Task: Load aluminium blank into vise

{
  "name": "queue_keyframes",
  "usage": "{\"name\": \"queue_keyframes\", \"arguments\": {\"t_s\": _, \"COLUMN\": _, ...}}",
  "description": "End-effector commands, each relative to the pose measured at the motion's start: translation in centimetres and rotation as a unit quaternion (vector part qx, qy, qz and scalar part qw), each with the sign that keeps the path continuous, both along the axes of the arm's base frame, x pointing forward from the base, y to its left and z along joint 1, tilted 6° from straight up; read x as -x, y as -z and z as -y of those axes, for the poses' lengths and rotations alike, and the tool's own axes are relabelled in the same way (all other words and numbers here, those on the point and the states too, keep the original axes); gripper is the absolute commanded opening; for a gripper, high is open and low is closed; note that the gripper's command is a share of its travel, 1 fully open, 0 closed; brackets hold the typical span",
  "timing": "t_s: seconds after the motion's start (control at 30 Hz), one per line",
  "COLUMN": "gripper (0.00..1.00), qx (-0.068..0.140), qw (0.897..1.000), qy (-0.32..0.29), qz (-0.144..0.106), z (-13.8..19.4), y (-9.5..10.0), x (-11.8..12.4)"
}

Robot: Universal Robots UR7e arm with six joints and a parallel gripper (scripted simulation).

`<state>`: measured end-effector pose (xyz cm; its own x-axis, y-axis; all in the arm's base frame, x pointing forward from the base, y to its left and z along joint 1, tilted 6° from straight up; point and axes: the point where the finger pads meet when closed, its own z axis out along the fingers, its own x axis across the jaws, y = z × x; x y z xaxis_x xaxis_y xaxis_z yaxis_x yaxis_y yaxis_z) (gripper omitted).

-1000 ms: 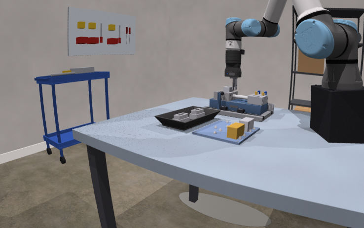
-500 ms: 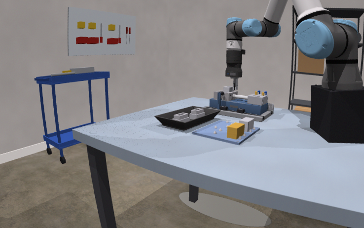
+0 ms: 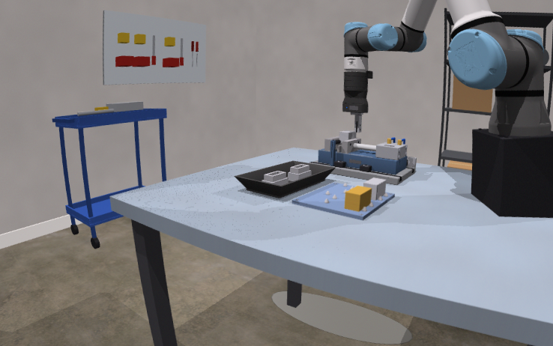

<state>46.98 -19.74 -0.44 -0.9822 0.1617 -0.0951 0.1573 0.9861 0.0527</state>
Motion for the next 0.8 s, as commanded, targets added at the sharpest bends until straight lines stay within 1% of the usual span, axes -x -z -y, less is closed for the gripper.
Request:
{"name": "queue_keyframes", "arguments": {"t_s": 0.0, "gripper": 0.00, "qx": 0.001, "qw": 1.000, "qy": 0.000, "qz": 0.001, "z": 0.1, "y": -1.2, "x": 0.1}}
{"name": "queue_keyframes", "arguments": {"t_s": 0.3, "gripper": 0.00, "qx": 0.001, "qw": 1.000, "qy": 0.000, "qz": 0.001, "z": 0.2, "y": -4.1, "x": 0.4}}
{"name": "queue_keyframes", "arguments": {"t_s": 0.37, "gripper": 0.00, "qx": 0.001, "qw": 1.000, "qy": 0.000, "qz": 0.001, "z": 0.2, "y": -4.1, "x": 0.4}}
{"name": "queue_keyframes", "arguments": {"t_s": 0.57, "gripper": 0.00, "qx": 0.001, "qw": 1.000, "qy": 0.000, "qz": 0.001, "z": 0.2, "y": -5.6, "x": 0.5}}
{"name": "queue_keyframes", "arguments": {"t_s": 0.77, "gripper": 0.00, "qx": 0.001, "qw": 1.000, "qy": 0.000, "qz": 0.001, "z": 0.3, "y": -6.3, "x": 0.6}}
